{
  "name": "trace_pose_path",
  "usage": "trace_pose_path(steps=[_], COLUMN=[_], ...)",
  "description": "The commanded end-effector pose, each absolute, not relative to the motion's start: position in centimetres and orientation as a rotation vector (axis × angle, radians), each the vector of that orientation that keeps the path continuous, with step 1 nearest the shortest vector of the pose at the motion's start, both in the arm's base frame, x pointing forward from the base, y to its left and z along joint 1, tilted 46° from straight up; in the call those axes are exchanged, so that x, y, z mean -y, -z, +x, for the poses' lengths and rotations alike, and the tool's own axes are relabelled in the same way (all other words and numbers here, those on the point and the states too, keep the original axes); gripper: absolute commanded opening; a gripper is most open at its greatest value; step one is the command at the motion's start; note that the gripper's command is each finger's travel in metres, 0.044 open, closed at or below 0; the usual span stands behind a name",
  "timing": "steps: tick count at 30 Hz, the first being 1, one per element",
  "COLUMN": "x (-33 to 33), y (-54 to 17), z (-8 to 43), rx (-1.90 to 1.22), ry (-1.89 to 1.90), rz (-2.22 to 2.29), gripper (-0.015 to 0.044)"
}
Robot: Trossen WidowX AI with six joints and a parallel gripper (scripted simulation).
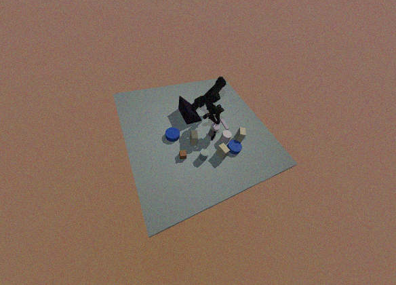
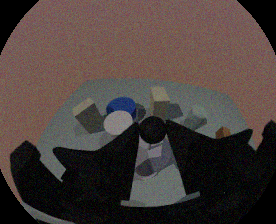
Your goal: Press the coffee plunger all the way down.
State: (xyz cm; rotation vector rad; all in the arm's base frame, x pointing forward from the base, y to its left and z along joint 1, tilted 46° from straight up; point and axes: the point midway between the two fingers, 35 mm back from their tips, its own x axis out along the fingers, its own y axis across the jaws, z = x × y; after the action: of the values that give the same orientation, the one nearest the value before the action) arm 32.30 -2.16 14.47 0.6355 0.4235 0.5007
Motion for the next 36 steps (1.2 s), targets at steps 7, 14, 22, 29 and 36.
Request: trace_pose_path(steps=[7,14,22,29,36], x=[0.61,0.65,0.72,0.78,0.83], y=[-12.82,-12.85,-12.82,-12.78,-12.74], z=[32.01,32.13,32.23,32.31,32.37], rx=[-0.486,-0.486,-0.486,-0.486,-0.486], ry=[-0.53,-0.53,-0.53,-0.53,-0.53], rz=[0.689,0.688,0.688,0.688,0.688], gripper=[0.0119,0.0119,0.0119,0.0119,0.0119])
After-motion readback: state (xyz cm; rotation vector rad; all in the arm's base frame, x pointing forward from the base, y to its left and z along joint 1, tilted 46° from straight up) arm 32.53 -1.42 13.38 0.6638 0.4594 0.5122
